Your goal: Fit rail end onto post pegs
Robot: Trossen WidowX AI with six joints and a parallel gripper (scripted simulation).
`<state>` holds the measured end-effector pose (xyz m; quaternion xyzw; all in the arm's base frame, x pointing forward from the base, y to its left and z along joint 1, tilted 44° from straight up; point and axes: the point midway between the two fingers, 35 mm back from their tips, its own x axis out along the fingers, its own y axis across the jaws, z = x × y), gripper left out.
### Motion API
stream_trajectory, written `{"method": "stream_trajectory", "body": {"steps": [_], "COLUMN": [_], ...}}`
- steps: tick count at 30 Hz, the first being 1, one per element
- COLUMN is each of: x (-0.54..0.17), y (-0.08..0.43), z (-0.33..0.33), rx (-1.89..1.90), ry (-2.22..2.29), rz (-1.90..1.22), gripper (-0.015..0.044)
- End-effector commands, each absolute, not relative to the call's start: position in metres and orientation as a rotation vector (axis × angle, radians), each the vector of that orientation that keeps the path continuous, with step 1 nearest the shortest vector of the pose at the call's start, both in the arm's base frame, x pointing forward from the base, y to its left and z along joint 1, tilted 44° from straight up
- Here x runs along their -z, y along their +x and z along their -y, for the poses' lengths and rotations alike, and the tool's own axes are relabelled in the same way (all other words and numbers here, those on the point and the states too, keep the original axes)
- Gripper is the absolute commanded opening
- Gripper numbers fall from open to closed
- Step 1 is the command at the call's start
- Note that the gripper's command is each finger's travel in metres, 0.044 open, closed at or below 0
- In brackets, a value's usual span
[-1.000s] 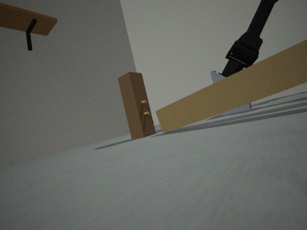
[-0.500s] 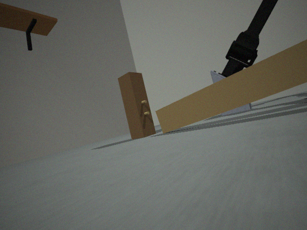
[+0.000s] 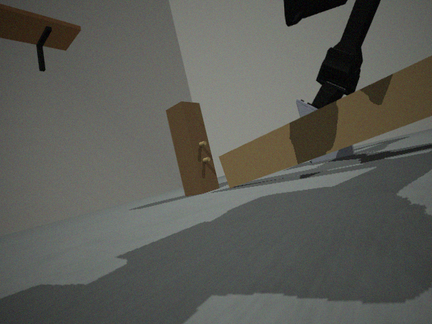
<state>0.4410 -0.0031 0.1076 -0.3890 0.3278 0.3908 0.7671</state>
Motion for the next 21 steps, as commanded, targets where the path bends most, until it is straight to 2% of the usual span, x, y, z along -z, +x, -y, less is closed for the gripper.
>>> {"method": "stream_trajectory", "body": {"steps": [1, 12, 21], "x": [-0.053, 0.05, 0.051], "y": [0.411, 0.287, 0.287], "z": [0.025, 0.053, 0.052], "rx": [-1.009, -1.447, -1.452], "ry": [-0.826, -0.574, -0.568], "rz": [-0.785, -0.698, -0.693], "gripper": [0.044, 0.044, 0.044]}}
